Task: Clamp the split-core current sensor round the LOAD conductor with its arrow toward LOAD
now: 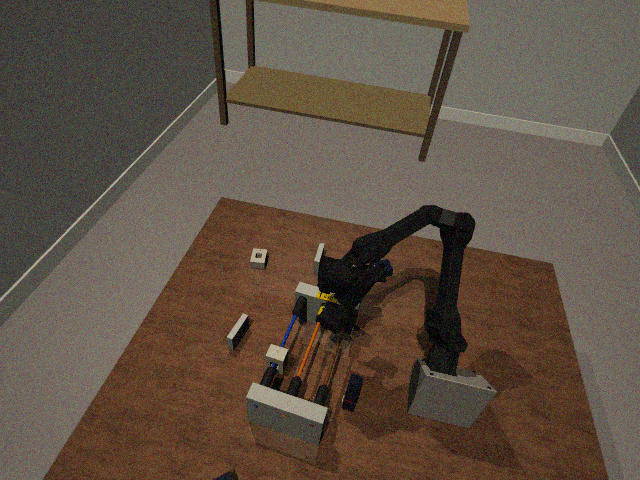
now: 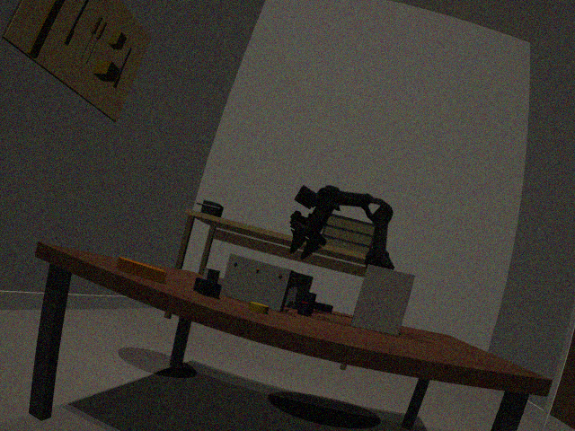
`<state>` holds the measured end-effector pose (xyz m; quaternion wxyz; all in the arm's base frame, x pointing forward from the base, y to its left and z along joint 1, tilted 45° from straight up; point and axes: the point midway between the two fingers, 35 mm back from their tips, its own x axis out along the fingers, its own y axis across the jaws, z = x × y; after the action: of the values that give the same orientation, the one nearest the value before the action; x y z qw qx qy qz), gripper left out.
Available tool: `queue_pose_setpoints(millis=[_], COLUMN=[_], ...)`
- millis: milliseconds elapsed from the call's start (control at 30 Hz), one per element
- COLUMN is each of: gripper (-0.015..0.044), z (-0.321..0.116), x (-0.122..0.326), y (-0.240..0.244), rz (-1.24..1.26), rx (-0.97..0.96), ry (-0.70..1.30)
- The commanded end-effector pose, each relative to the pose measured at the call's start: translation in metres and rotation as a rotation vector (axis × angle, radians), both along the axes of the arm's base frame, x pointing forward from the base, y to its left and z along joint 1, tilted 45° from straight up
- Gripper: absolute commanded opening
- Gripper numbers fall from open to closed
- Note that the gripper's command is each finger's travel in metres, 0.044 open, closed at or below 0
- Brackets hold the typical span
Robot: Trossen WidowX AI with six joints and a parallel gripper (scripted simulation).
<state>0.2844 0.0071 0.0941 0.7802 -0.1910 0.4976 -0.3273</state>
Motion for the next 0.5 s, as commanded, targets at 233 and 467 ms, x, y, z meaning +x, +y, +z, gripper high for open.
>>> queue_pose_setpoints(millis=[233, 467], gripper=[0.044, 0.044], z=[-0.126, -0.128], x=[-0.078, -0.077], y=[0.048, 0.046], rz=[-0.045, -0.045], rx=[0.018, 0.018], ry=[0.36, 0.36])
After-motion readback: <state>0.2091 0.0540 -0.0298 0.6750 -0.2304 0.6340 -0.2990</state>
